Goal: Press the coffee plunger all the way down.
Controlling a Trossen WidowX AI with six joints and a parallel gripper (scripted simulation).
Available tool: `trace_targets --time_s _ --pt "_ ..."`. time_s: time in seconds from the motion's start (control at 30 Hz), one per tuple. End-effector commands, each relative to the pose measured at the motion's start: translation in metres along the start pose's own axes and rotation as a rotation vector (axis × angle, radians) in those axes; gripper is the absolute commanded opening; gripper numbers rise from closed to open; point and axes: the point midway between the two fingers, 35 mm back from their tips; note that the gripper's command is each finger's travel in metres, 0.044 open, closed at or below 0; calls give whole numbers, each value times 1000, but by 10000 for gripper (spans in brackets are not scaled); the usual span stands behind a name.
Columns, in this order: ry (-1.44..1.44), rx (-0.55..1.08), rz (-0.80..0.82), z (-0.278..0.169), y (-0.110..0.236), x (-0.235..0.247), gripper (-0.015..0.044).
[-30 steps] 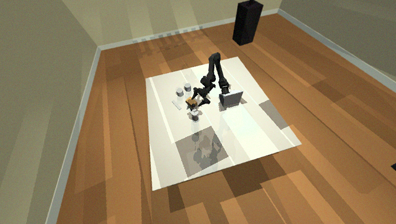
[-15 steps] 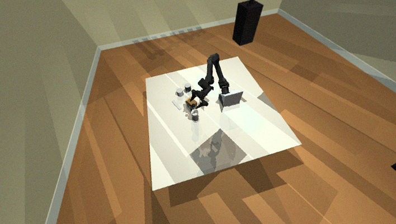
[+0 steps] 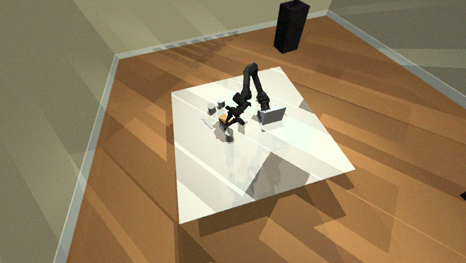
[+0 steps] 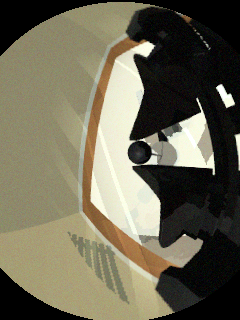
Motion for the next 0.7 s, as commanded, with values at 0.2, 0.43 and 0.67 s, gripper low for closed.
trace_targets --time_s 0.2,0.43,0.67 --pt "4 -1 2 0 0 0 112" --pt "4 0 3 -5 -5 1 112" --pt "4 0 3 -14 -13 3 112"
Point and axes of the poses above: the point midway between the two fingers, 35 mm back from their tips, its own y axis back along the fingers, its own x axis across the jaws, z = x × y, and after that the axes turned 5 degrees about y, right-handed
